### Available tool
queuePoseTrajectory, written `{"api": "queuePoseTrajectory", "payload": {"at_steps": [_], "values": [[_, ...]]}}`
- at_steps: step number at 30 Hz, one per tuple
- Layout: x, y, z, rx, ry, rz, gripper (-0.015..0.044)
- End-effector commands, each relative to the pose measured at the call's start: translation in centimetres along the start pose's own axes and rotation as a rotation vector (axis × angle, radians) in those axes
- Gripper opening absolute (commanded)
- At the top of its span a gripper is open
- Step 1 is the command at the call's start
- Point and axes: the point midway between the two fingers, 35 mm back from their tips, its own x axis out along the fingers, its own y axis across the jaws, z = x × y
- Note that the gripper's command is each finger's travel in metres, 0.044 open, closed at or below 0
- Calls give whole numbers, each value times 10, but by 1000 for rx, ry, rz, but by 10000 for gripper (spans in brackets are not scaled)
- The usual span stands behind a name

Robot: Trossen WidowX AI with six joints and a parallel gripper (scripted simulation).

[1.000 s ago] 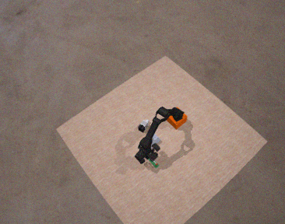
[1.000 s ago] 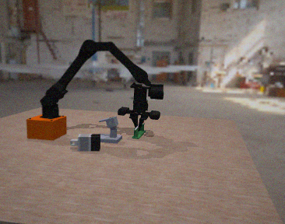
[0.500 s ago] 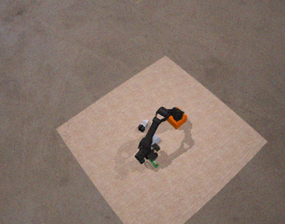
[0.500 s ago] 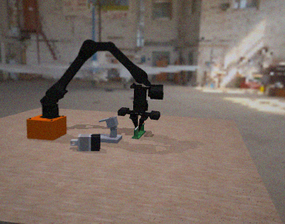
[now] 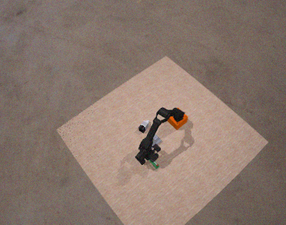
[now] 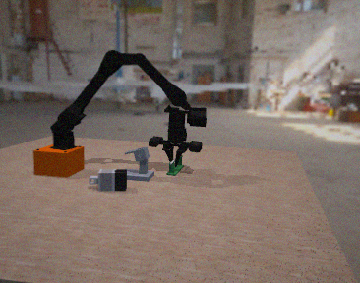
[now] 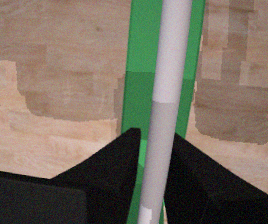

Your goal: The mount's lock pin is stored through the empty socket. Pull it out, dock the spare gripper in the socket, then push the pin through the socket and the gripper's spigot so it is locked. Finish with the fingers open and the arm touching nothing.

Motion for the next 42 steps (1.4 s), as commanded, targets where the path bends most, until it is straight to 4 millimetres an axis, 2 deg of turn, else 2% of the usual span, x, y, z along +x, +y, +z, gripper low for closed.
{"api": "queuePoseTrajectory", "payload": {"at_steps": [1, 8, 13, 42], "values": [[0, 0, 0, 0, 0, -2, 131], [0, 0, 0, 0, 0, -2, 315], [-14, 2, 1, 0, 1, 5, 440], [-63, 18, 0, 5, 15, 64, 440]]}}
